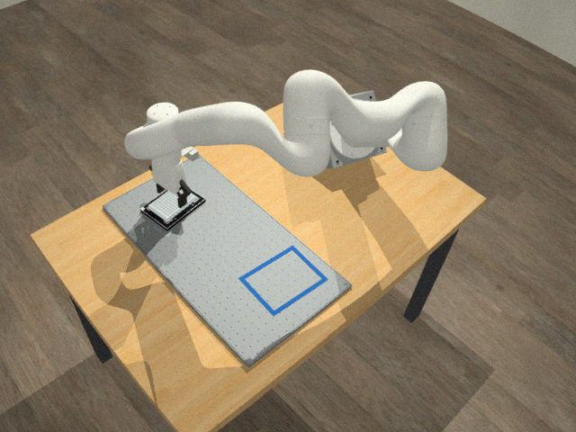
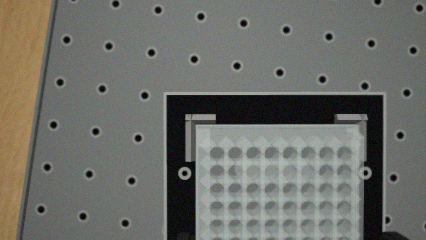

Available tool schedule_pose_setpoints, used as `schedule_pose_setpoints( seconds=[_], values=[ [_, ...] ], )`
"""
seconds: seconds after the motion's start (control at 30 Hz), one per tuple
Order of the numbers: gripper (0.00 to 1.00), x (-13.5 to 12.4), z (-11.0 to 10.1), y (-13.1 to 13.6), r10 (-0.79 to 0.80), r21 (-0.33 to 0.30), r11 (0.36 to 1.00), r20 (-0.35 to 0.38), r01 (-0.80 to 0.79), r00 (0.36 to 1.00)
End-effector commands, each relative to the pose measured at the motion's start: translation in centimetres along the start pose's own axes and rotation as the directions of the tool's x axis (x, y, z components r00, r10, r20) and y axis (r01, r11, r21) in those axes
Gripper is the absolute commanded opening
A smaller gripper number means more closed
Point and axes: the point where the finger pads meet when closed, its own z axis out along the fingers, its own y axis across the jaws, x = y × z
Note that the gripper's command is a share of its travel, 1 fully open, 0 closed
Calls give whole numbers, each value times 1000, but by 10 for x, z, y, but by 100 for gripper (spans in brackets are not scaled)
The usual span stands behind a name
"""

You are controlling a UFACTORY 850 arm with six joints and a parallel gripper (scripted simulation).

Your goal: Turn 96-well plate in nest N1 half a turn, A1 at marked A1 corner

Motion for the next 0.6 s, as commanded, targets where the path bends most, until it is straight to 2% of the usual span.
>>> schedule_pose_setpoints(
  seconds=[0.0, 0.57],
  values=[
    [100, -1, 2, 0, -1, 1, 1000, 1, 1, 1000],
    [100, -1, 12, 0, -1, 1, 1000, 1, 1, 1000]
  ],
)
